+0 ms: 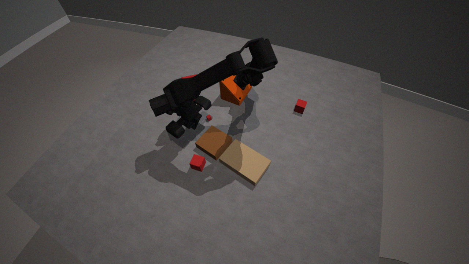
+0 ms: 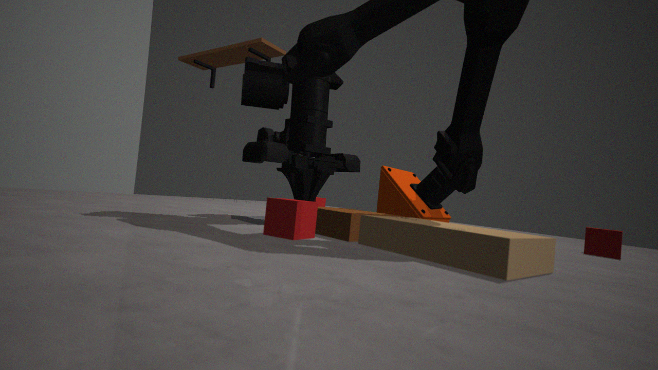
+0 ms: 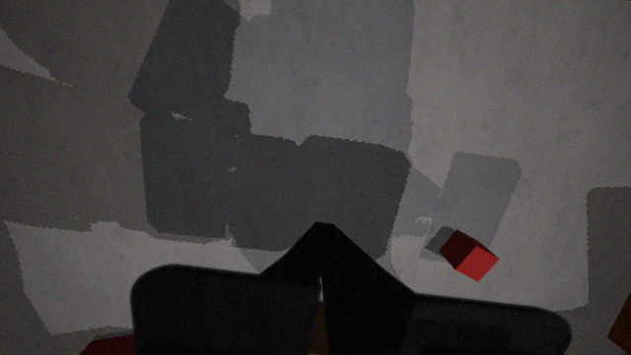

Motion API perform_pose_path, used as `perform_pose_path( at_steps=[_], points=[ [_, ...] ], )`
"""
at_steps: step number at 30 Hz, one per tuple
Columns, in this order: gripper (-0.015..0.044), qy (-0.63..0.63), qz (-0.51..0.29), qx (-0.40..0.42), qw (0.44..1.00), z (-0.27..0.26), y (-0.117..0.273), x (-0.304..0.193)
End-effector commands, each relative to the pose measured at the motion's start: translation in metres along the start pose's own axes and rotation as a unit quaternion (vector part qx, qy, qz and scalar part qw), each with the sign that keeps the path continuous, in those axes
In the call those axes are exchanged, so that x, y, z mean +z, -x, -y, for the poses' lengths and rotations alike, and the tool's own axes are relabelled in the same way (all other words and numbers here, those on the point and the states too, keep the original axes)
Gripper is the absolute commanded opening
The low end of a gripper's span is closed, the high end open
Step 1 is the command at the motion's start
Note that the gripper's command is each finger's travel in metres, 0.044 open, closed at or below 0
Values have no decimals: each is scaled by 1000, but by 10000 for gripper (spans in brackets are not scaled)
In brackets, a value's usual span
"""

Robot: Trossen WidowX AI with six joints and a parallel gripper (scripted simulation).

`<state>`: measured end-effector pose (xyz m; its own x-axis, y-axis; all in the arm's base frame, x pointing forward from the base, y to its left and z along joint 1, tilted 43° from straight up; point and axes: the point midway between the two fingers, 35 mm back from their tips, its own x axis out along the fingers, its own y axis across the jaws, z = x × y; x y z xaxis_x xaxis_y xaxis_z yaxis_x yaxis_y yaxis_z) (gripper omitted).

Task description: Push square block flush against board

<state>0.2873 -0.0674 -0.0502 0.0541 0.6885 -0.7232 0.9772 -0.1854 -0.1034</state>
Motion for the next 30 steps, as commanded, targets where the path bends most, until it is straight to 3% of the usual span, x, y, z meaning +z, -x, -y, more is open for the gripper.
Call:
perform_pose_path(
  at_steps=[1,8,19,30],
  points=[
    [0,7,7,15,1000,-3,43,2],
    [0,18,7,15,1000,-3,46,1],
    [0,204,10,13,979,-3,46,-3],
    [0,385,12,11,923,-3,46,-6]
  ],
)
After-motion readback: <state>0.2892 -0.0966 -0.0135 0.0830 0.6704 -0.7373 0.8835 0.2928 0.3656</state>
